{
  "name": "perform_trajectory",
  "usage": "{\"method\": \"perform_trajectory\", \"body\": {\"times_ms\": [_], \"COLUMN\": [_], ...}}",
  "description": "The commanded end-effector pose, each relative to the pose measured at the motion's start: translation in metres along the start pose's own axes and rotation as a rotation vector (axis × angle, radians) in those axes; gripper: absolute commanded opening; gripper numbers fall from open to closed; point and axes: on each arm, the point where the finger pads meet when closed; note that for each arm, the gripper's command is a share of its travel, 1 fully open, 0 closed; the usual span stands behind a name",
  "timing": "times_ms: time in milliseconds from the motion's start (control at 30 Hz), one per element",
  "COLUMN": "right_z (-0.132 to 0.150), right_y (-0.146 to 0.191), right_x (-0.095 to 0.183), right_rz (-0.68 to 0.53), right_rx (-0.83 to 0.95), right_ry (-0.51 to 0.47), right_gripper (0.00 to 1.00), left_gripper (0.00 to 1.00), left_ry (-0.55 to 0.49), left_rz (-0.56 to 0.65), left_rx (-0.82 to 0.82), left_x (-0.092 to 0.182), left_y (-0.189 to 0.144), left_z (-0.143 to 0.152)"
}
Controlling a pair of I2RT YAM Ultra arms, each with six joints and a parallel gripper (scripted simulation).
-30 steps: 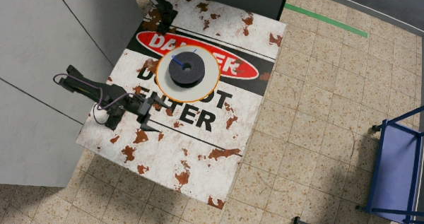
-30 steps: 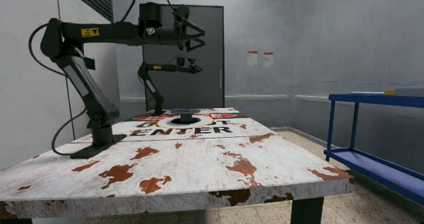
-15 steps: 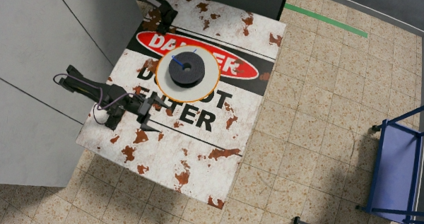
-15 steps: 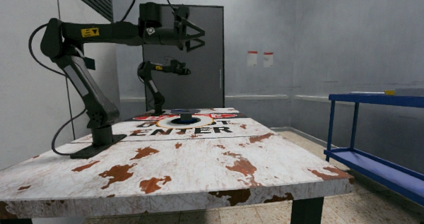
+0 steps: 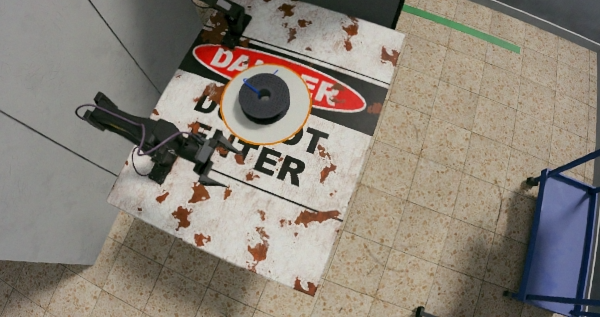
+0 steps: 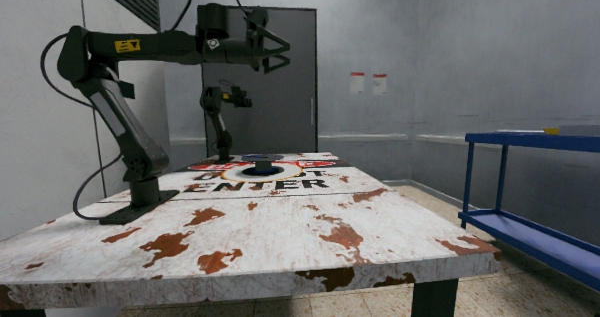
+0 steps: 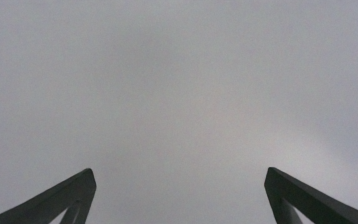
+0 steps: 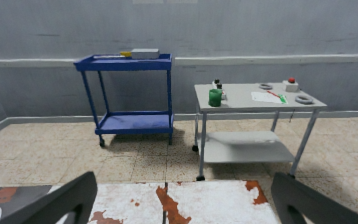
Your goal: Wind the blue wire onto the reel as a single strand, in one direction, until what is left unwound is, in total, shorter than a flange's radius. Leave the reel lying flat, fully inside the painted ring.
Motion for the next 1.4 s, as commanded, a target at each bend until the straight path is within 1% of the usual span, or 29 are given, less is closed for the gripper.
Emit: {"method": "perform_trajectory", "body": {"times_ms": [0, 333, 467, 633, 833, 900, 1167, 1367], "right_z": [-0.015, -0.014, -0.008, 0.011, 0.049, 0.049, 0.090, 0.136], "right_y": [-0.002, -0.003, -0.007, -0.015, -0.028, -0.028, -0.054, -0.074], "right_x": [0.009, 0.010, 0.013, 0.022, 0.036, 0.036, 0.064, 0.084], "right_rz": [-0.001, -0.002, -0.005, -0.013, -0.029, -0.029, -0.059, -0.084], "right_rx": [0.006, 0.006, 0.006, 0.008, 0.010, 0.010, 0.015, 0.018], "right_ry": [-0.056, -0.046, -0.013, 0.071, 0.238, 0.238, 0.550, 0.813], "right_gripper": [1.00, 1.00, 1.00, 1.00, 1.00, 1.00, 1.00, 1.00], "left_gripper": [1.00, 1.00, 1.00, 1.00, 1.00, 1.00, 1.00, 1.00], "left_ry": [-0.024, -0.024, -0.024, -0.024, -0.024, -0.024, -0.024, -0.024], "left_rz": [-0.010, -0.011, -0.011, -0.011, -0.011, -0.011, -0.011, -0.011], "left_rx": [0.007, 0.007, 0.007, 0.007, 0.007, 0.007, 0.007, 0.007], "left_x": [0.005, 0.005, 0.005, 0.005, 0.005, 0.005, 0.005, 0.005], "left_y": [0.007, 0.007, 0.007, 0.007, 0.007, 0.007, 0.007, 0.007], "left_z": [-0.010, -0.010, -0.010, -0.010, -0.010, -0.010, -0.010, -0.010]}}
Point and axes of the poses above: on each arm, the point where the finger pads meet when closed, its own x axis back along the fingers, its own y axis across the jaws, z = x × y, and after that the axes turned 5 degrees about x, right-handed
